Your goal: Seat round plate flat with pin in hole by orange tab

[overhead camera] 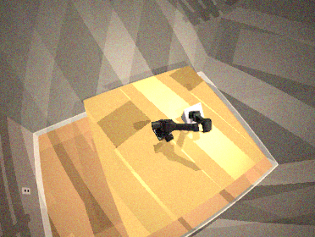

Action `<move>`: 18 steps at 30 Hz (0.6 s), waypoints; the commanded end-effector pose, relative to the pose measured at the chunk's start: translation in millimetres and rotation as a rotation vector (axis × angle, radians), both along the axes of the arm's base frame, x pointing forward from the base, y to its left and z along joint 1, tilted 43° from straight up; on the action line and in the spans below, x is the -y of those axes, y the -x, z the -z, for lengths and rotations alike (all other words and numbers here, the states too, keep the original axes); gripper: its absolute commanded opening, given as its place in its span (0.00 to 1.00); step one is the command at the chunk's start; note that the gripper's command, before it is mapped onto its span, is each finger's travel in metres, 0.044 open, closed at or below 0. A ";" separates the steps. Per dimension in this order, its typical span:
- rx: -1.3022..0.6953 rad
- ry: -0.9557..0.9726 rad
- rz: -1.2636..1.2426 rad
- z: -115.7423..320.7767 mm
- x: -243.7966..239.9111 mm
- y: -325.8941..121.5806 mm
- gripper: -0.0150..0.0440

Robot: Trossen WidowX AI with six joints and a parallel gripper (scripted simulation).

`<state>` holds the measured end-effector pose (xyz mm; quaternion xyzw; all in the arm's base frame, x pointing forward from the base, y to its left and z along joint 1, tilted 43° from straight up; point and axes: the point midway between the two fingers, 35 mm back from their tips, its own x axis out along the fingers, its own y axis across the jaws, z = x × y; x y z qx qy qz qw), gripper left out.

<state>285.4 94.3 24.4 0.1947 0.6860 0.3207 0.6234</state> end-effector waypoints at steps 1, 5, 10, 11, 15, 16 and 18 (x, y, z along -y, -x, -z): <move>0.016 0.001 0.004 -13.7 12.6 -5.2 0.25; 0.015 0.001 0.004 -28.8 26.8 -4.3 0.25; 0.007 -0.004 0.010 -23.6 23.6 -3.8 0.25; 0.007 -0.004 0.010 -23.6 23.6 -3.8 0.25; 0.007 -0.004 0.010 -23.6 23.6 -3.8 0.25; 0.007 -0.004 0.010 -23.6 23.6 -3.8 0.25; 0.007 -0.004 0.010 -23.6 23.6 -3.8 0.25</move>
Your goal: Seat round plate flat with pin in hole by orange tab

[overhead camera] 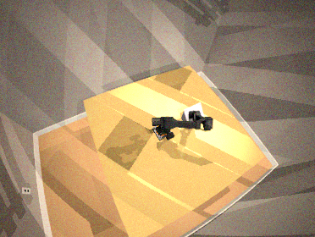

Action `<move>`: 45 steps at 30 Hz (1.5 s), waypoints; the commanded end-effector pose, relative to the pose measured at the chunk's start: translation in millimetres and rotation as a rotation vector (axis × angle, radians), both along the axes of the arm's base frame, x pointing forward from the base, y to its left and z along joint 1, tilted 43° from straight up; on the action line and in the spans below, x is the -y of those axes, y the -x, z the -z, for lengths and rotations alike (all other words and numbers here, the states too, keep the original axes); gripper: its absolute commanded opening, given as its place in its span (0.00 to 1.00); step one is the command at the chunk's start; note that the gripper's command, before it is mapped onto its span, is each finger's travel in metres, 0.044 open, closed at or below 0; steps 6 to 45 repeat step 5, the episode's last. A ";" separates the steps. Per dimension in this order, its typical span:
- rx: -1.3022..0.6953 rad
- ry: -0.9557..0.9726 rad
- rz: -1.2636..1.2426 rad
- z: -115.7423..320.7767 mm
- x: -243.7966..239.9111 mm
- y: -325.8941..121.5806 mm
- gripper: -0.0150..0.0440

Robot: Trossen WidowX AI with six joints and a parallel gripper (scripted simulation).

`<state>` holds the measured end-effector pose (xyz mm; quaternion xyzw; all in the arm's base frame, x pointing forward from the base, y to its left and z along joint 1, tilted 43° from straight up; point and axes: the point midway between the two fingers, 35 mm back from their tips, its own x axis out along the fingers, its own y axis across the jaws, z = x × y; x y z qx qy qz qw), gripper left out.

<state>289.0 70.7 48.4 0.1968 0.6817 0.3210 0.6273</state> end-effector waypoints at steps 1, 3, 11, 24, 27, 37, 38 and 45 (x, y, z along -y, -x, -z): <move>-0.002 0.000 0.004 0.5 0.0 -0.2 0.25; -0.002 0.000 0.004 0.5 0.0 -0.2 0.25; -0.002 0.000 0.004 0.5 0.0 -0.2 0.25; -0.002 0.000 0.004 0.5 0.0 -0.2 0.25; -0.002 0.000 0.004 0.5 0.0 -0.2 0.25; -0.002 0.000 0.004 0.5 0.0 -0.2 0.25; -0.002 0.000 0.004 0.5 0.0 -0.2 0.25; -0.002 0.000 0.004 0.5 0.0 -0.2 0.25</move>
